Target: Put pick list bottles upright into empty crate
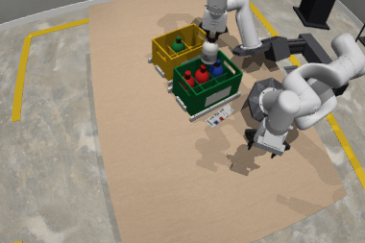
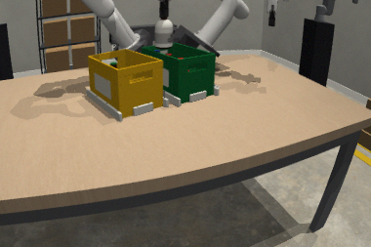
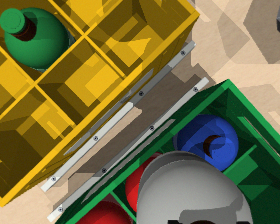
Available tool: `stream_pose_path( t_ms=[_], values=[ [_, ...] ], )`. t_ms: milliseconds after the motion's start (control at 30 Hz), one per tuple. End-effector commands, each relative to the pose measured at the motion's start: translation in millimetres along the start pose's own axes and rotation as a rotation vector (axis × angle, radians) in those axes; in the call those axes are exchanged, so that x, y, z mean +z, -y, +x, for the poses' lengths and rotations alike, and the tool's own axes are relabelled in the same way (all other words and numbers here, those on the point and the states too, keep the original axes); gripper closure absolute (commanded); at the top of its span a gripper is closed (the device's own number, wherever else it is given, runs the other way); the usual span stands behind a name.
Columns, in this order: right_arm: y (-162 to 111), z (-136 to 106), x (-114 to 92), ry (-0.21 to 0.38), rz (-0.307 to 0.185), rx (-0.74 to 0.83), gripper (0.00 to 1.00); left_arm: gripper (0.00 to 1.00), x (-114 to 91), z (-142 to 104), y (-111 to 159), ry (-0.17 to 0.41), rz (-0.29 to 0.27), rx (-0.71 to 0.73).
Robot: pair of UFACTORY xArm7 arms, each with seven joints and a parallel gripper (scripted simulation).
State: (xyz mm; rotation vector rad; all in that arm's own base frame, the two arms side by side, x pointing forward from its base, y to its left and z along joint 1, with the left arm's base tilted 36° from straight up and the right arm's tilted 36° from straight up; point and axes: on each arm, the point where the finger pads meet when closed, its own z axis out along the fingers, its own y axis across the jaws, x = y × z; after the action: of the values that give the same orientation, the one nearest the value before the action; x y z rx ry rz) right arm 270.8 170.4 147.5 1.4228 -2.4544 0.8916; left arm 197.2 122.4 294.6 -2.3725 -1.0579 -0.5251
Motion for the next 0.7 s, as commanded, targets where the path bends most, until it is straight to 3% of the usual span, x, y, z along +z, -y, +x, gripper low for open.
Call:
stream_pose_path(
  t_ms=[0, 667],
  values=[
    [-7.4, -3.1, -1.5, 0.004, 0.001, 0.0, 1.0, 0.0, -1.1, 0.8, -0.2, -0.003, -0.001, -0.001],
    [-40.4, -11.6, -1.5, 0.004, 0.001, 0.0, 1.0, 0.0, -1.1, 0.8, -0.2, -0.003, -0.001, -0.001]
  ],
)
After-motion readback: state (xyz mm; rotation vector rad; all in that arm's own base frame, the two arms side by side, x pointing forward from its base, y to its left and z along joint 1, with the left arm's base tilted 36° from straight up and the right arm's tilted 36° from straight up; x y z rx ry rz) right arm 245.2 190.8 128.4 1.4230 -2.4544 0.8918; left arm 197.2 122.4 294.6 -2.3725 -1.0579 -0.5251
